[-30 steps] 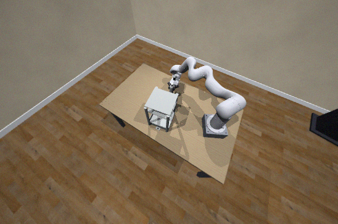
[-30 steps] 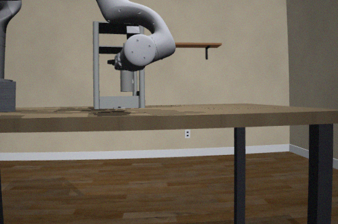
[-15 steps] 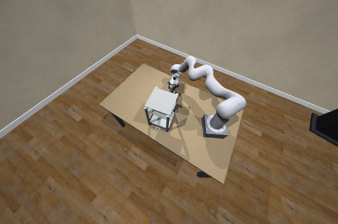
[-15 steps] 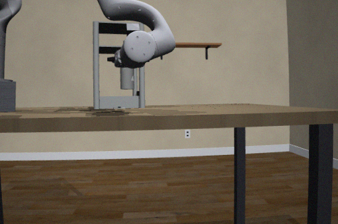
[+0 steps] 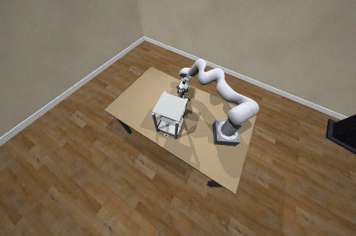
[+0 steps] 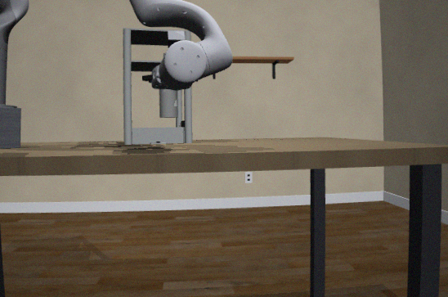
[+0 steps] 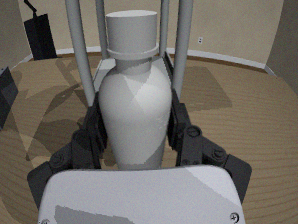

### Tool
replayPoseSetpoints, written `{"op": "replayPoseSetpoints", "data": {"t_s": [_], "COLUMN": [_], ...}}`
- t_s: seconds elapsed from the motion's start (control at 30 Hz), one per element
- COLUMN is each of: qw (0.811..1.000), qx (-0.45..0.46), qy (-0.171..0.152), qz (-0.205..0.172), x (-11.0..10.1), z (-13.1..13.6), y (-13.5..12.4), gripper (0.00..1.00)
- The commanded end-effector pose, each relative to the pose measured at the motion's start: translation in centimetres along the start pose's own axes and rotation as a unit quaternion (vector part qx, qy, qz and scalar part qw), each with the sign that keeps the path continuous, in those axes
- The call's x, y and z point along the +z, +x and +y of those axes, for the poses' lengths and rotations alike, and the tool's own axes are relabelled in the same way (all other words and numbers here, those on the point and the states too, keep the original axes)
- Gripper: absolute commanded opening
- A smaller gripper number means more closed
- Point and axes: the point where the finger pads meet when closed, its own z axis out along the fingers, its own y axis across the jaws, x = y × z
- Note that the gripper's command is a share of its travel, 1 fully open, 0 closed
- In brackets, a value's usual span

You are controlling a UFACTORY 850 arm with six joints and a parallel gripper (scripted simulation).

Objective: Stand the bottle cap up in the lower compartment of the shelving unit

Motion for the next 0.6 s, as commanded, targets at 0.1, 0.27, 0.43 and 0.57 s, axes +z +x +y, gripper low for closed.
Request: {"op": "replayPoseSetpoints", "data": {"t_s": [0.1, 0.27, 0.43, 0.57], "qw": [1.000, 1.000, 1.000, 1.000], "qx": [0.000, 0.000, 0.000, 0.000], "qy": [0.000, 0.000, 0.000, 0.000], "qz": [-0.002, -0.002, -0.002, -0.002], "x": [0.5, 0.9, 1.8, 2.7], "z": [0.0, 0.0, 0.0, 0.0], "y": [-0.1, -0.1, -0.1, -0.1], "gripper": [0.00, 0.00, 0.00, 0.00]}}
